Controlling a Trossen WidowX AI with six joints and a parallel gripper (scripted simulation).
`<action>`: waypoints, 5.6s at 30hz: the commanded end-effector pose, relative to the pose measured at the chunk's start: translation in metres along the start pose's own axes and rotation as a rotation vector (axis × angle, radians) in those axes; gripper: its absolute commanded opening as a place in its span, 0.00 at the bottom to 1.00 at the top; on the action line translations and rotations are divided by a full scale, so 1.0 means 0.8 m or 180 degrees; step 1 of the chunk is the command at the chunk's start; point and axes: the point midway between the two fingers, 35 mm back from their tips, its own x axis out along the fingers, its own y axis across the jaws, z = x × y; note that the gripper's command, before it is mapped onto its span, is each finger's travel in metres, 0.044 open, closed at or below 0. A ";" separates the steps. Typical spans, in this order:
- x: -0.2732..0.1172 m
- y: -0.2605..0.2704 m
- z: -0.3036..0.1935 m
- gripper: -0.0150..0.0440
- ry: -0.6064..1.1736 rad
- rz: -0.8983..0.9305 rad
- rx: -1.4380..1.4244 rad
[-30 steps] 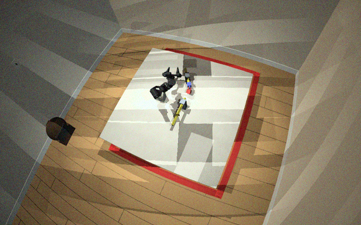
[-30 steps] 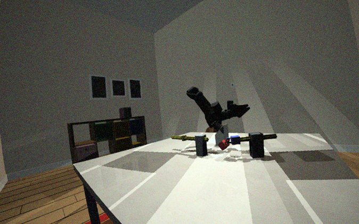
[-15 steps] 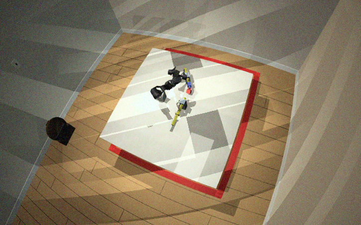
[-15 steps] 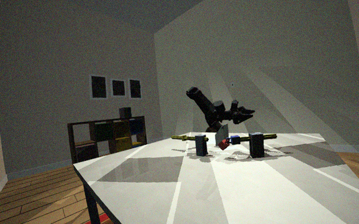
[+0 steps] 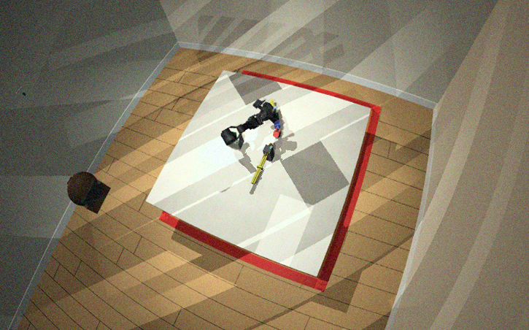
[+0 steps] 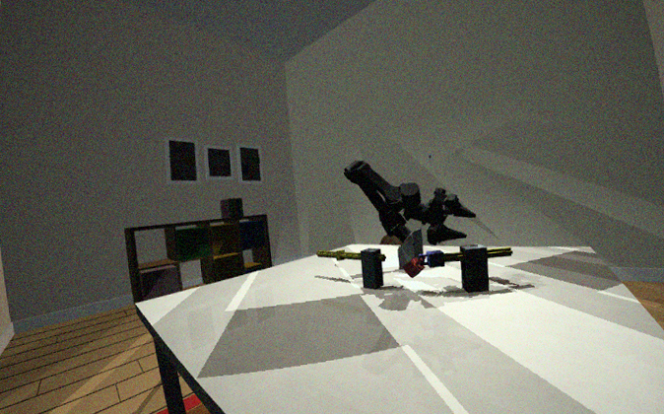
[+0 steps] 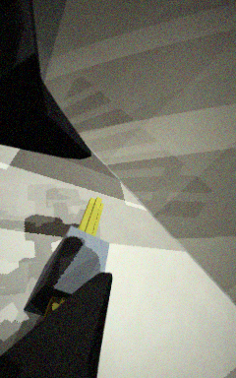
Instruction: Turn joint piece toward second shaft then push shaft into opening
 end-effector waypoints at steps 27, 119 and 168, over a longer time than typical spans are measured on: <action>-0.073 -0.096 -0.011 1.00 0.1415 -0.1889 0.2065; -0.198 -0.167 -0.039 1.00 0.3007 -0.1109 -0.1591; -0.098 -0.216 -0.104 1.00 0.3012 -0.1117 -0.1589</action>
